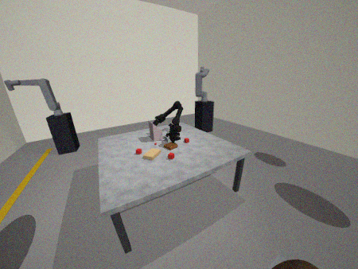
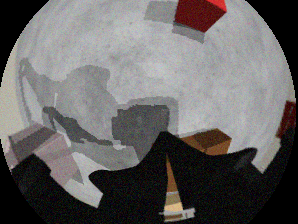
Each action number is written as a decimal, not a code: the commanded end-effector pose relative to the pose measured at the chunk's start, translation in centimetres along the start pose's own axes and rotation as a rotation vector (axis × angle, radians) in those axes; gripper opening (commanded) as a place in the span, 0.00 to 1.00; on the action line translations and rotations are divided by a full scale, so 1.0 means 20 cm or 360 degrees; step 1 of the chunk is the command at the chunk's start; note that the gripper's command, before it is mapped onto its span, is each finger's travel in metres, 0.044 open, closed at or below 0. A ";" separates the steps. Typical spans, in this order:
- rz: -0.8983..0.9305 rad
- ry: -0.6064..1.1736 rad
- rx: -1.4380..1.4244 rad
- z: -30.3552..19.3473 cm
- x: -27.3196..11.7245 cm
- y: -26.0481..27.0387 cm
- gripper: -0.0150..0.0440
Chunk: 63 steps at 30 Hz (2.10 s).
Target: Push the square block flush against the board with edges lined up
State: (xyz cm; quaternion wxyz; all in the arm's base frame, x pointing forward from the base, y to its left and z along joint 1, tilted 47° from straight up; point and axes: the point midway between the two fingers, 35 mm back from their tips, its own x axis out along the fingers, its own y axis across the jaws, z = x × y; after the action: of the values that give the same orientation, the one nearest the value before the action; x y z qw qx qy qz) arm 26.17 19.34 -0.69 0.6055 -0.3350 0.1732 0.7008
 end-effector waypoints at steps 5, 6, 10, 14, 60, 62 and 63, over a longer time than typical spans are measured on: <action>0.0004 0.0012 0.0005 -0.08 0.00 -0.01 0.25; 0.0004 0.0012 0.0005 -0.08 0.00 -0.01 0.25; 0.0004 0.0013 0.0005 -0.12 0.00 -0.01 0.25; 0.0004 0.0014 0.0005 -0.15 0.00 -0.02 0.25; 0.0000 0.0001 0.0006 -0.01 0.00 -0.04 0.25; 0.0011 -0.0005 0.0006 -0.02 0.00 -0.04 0.25; 0.0010 -0.0003 0.0006 -0.02 -0.04 -0.04 0.25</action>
State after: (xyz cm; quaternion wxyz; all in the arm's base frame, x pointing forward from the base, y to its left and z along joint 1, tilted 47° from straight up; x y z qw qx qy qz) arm 26.87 19.41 -0.81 0.6029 -0.3315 0.1750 0.7043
